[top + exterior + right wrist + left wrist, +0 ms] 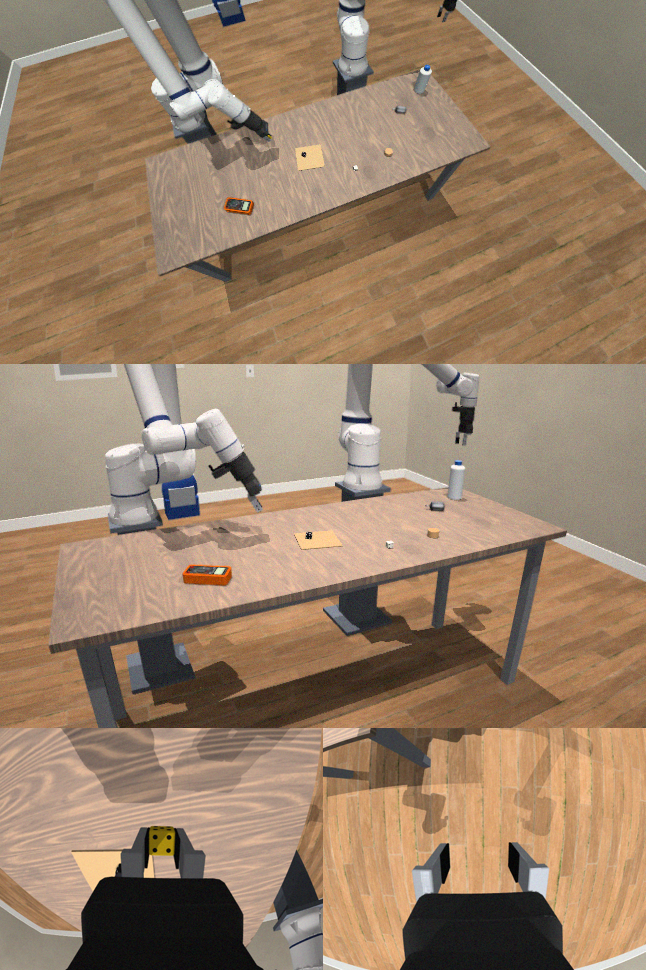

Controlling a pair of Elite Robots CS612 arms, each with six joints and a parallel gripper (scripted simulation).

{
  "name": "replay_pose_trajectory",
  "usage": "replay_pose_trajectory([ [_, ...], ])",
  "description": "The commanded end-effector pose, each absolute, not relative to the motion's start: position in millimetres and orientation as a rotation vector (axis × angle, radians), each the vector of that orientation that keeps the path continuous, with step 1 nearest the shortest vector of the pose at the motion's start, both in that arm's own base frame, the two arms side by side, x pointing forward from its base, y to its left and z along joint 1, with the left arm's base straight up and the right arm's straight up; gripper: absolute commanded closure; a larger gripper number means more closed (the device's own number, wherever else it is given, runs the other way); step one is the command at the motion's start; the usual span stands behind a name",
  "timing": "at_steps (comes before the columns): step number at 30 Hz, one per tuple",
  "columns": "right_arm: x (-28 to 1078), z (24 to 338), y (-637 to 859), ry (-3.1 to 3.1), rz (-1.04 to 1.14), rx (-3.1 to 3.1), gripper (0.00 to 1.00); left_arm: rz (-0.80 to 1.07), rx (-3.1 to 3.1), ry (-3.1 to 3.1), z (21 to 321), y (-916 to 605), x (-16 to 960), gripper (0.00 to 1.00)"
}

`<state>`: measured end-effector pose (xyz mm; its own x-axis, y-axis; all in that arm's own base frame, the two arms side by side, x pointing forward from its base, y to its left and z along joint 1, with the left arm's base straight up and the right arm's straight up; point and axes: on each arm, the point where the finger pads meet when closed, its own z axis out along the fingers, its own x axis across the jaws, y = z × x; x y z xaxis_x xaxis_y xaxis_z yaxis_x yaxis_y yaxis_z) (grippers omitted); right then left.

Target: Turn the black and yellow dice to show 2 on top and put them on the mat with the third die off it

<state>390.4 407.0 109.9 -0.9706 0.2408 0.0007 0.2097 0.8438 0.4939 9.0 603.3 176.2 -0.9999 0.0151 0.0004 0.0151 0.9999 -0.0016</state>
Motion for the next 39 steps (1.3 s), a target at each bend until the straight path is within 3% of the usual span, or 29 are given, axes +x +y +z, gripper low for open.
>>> replay_pose_trajectory([
  [1,391.0,108.1,406.1,2.890,0.964,0.352,0.60,0.000,-0.024,-3.141,177.0,603.9,9.1,0.00],
  [17,390.0,106.4,401.9,2.602,1.504,0.317,0.60,0.000,-0.024,-3.141,177.0,603.9,9.1,0.00],
  [39,389.6,101.5,401.3,2.572,1.546,0.313,0.60,0.000,-0.024,-3.141,177.0,603.9,9.1,0.00],
])
